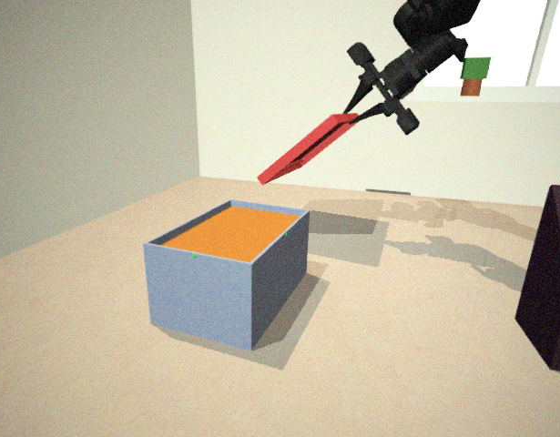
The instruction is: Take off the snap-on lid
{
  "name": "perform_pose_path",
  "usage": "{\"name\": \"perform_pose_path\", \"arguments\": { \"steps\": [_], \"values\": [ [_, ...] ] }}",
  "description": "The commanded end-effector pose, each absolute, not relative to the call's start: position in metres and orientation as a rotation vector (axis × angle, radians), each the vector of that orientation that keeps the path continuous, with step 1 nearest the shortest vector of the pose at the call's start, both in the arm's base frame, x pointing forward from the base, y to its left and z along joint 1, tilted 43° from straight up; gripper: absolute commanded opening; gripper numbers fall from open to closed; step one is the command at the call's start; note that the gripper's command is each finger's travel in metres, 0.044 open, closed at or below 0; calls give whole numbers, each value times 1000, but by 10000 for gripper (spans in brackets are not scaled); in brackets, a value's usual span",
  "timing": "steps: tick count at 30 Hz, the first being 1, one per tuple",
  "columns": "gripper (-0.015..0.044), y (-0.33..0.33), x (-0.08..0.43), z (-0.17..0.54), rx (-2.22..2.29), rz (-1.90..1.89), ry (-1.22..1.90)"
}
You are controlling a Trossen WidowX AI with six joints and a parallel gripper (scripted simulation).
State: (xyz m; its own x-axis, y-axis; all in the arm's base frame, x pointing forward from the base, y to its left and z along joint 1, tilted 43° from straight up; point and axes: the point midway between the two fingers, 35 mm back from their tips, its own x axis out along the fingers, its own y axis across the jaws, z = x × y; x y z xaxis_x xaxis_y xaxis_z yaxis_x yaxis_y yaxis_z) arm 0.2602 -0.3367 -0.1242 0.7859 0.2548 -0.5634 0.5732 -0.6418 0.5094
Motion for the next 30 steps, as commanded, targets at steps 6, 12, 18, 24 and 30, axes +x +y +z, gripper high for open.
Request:
{"name": "perform_pose_path", "arguments": {
  "steps": [6, 12, 18, 24, 30],
  "values": [
    [0, -343, 261, -121, 2259, -572, 597],
    [0, -338, 260, -126, 2259, -572, 597],
    [0, -331, 260, -132, 2259, -572, 597],
    [0, -328, 260, -136, 2259, -572, 597],
    [0, -324, 261, -140, 2259, -572, 597]
  ]
}}
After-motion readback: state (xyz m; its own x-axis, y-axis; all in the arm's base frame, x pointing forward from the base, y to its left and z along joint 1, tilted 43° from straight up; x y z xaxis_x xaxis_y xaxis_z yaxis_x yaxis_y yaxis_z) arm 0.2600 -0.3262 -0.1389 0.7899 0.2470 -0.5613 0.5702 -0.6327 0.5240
